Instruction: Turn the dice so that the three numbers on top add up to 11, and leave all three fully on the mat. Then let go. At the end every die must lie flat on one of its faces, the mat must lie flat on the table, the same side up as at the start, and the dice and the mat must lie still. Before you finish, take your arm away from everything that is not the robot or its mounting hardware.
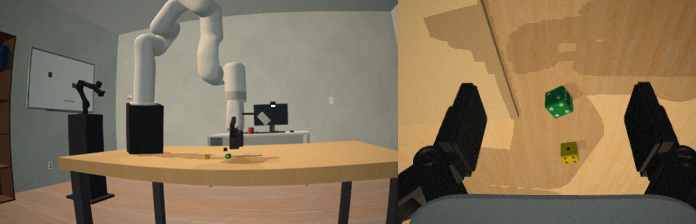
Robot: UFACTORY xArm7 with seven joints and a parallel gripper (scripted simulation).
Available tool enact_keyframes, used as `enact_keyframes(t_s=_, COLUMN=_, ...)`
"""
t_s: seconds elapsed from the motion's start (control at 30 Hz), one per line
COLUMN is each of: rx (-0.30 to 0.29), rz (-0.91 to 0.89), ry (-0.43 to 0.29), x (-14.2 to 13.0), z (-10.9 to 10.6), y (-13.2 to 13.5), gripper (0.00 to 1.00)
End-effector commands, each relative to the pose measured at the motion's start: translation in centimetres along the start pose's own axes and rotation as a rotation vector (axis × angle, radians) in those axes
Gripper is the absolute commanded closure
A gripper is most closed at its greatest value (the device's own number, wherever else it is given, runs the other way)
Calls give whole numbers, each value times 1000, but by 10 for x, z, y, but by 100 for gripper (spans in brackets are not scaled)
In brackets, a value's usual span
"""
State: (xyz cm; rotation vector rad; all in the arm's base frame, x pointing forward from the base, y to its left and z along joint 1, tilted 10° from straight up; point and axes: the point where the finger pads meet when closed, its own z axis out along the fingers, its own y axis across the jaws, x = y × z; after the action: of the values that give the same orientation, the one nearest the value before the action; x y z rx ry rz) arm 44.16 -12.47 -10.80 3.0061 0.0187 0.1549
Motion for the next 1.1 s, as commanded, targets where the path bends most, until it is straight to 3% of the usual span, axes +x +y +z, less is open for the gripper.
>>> enact_keyframes(t_s=0.0, rx=0, rz=-1, ry=3, x=0, z=-1, y=-7, gripper=0)
enact_keyframes(t_s=0.23, rx=0, rz=-1, ry=3, x=-8, z=-1, y=-37, gripper=0)
enact_keyframes(t_s=0.53, rx=0, rz=-1, ry=3, x=-27, z=-1, y=-107, gripper=0)
enact_keyframes(t_s=0.6, rx=0, rz=-1, ry=3, x=-27, z=-1, y=-107, gripper=0)
enact_keyframes(t_s=1.07, rx=0, rz=-1, ry=3, x=-56, z=-1, y=-219, gripper=0)
